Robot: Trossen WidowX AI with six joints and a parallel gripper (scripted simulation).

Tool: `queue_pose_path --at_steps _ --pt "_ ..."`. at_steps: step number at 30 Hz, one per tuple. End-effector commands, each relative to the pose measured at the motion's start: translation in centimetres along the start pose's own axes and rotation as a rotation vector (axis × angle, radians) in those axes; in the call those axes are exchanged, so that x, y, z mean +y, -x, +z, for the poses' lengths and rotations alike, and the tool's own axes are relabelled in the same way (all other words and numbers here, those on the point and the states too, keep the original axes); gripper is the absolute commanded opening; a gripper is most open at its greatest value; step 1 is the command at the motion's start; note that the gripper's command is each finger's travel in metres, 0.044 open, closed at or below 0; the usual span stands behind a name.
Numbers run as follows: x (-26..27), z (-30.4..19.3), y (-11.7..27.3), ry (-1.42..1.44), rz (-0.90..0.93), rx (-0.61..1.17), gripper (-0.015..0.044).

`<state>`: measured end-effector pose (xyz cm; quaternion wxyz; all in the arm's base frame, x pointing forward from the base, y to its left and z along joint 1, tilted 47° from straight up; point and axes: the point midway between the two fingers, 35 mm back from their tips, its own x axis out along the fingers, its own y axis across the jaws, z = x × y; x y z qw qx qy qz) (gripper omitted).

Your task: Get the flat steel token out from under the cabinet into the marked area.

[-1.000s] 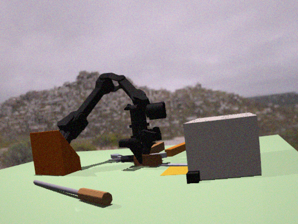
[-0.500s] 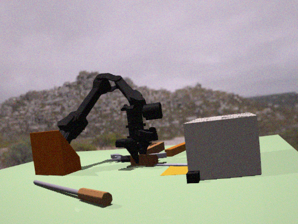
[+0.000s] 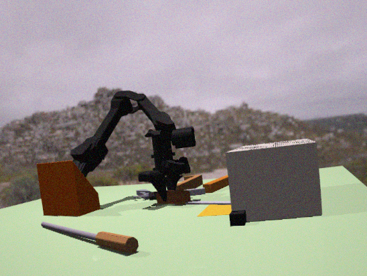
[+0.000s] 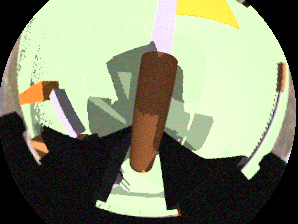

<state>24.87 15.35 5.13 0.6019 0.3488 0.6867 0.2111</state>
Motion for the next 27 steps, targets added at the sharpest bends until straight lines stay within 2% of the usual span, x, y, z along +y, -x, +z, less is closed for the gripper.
queue_pose_path --at_steps 1,27 --pt "-0.1 -0.7 -0.1 -0.006 -0.001 0.004 0.0" --pt "0.2 -3.3 -0.1 -0.006 0.0 0.004 0.0"
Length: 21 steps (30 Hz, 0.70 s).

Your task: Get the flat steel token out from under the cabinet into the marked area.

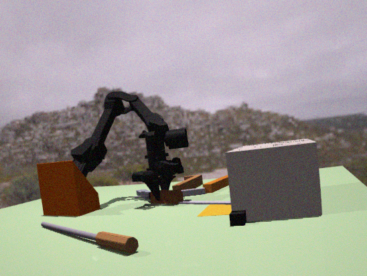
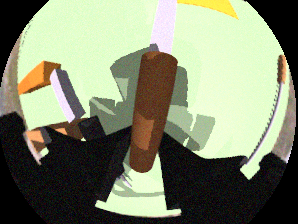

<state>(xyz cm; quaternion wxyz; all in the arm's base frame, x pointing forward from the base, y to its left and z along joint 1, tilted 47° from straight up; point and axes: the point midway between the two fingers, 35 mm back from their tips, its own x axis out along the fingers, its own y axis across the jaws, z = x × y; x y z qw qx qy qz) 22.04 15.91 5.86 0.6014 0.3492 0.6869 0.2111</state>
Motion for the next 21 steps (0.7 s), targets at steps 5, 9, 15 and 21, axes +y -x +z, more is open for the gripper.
queue_pose_path --at_steps 5,9,15,21 --pt "0.1 -0.2 0.0 0.001 0.0 0.0 0.0" --pt "0.4 -0.4 0.1 0.002 0.0 0.001 0.0" --pt "0.8 -0.8 0.2 0.003 -0.001 0.003 0.0" --pt "1.0 -0.9 0.3 0.004 -0.001 0.004 0.0"
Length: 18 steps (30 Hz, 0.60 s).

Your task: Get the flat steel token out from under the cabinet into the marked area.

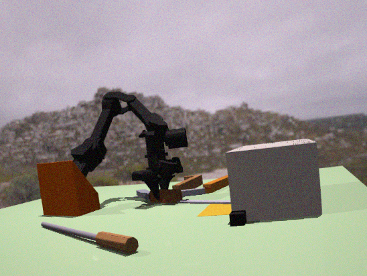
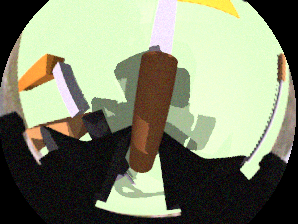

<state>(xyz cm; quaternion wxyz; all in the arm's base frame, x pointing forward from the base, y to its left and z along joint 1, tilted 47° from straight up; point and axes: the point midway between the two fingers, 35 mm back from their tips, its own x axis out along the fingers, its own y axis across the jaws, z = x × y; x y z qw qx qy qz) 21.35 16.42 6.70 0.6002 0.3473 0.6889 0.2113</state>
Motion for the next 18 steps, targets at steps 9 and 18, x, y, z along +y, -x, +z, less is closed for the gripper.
queue_pose_path --at_steps 9,18 --pt "0.1 0.8 0.1 0.002 0.002 -0.002 0.0" --pt "-0.1 1.8 0.1 -0.001 0.002 -0.002 0.0"
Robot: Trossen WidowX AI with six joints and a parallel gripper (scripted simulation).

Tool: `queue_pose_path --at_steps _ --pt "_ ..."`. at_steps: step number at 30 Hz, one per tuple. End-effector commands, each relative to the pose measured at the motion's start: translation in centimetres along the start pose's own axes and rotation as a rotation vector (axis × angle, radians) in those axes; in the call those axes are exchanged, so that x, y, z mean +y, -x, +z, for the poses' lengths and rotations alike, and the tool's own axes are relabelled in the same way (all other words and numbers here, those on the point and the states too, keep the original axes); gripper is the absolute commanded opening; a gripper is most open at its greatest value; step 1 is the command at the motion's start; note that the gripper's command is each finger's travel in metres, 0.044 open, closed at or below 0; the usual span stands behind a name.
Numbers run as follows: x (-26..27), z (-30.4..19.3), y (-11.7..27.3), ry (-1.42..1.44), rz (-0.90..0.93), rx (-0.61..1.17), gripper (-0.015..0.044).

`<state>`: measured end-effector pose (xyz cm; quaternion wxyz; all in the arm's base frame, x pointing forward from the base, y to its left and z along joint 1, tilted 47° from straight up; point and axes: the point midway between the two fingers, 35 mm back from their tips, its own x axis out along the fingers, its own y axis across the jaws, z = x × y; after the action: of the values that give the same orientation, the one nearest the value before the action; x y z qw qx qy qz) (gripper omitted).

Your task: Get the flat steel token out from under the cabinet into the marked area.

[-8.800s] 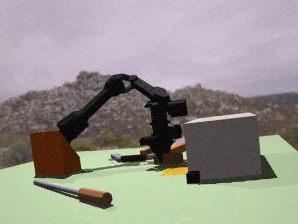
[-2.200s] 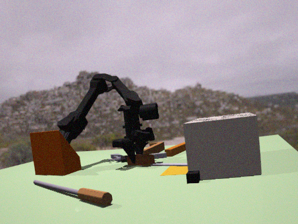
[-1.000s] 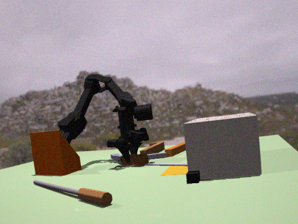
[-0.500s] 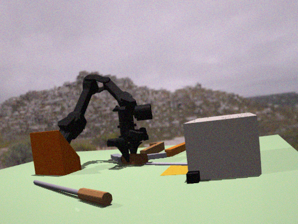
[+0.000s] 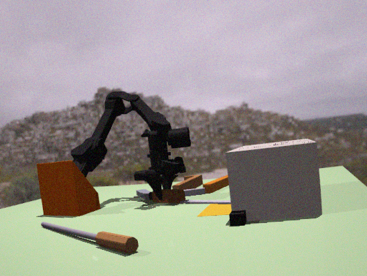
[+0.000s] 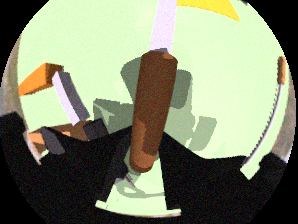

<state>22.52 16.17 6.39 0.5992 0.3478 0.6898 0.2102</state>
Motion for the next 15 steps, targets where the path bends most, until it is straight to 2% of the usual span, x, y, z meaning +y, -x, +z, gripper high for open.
queue_pose_path --at_steps 1,2,10,15 --pt "0.01 0.67 0.11 0.002 0.003 -0.003 0.0" --pt "-0.02 0.78 0.11 0.002 0.003 -0.003 0.0" --pt "-0.06 0.39 0.01 0.0 0.0 -0.001 0.02" --pt "-0.05 0.39 0.01 0.0 0.001 -0.001 0.02"
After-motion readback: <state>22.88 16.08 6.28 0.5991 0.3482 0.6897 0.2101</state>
